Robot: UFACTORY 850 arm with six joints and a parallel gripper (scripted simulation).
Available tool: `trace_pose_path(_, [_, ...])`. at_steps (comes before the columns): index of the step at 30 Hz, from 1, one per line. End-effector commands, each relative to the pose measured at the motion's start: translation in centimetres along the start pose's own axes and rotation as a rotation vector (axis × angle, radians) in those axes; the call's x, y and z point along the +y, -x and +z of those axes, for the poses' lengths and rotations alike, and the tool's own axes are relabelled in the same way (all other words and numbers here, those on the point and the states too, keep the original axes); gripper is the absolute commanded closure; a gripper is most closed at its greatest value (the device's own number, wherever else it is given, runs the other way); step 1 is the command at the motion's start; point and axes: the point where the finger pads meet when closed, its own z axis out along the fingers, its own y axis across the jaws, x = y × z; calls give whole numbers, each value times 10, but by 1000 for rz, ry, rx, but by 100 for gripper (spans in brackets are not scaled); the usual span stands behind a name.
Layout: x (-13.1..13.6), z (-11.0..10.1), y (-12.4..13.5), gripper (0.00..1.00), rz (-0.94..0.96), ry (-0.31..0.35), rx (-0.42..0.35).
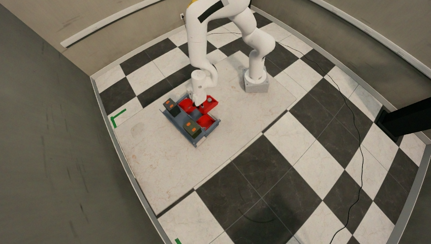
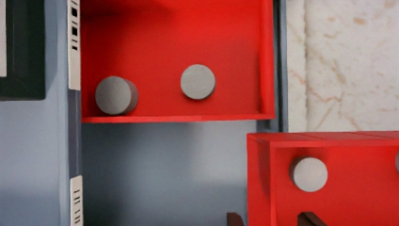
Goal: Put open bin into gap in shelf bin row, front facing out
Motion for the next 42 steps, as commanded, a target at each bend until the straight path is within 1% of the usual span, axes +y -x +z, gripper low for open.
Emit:
trace_pose_path(1, [-1,-1,0,66,-1,14,-9])
trace_pose_path(3, [-1,-1,0,66,-1,14,-9])
trace_pose_path(4, [-2,-10,0,66,0,4,-2])
trace_pose_path(8, [-7,-45,-1,66,-1,14,-9])
trace_pose_path(20, [-7,-45,-1,66,-1,14,-9])
trace_pose_path(21, [-7,-47,0,66,1,3,4])
trace_pose_path(25, [-9,-53,-1,66,-1,14,-9])
trace_pose_path(37, [-9,-53,-1,66,-1,14,-9])
trace_pose_path(42, [-8,-47,-1,66,-1,14,-9])
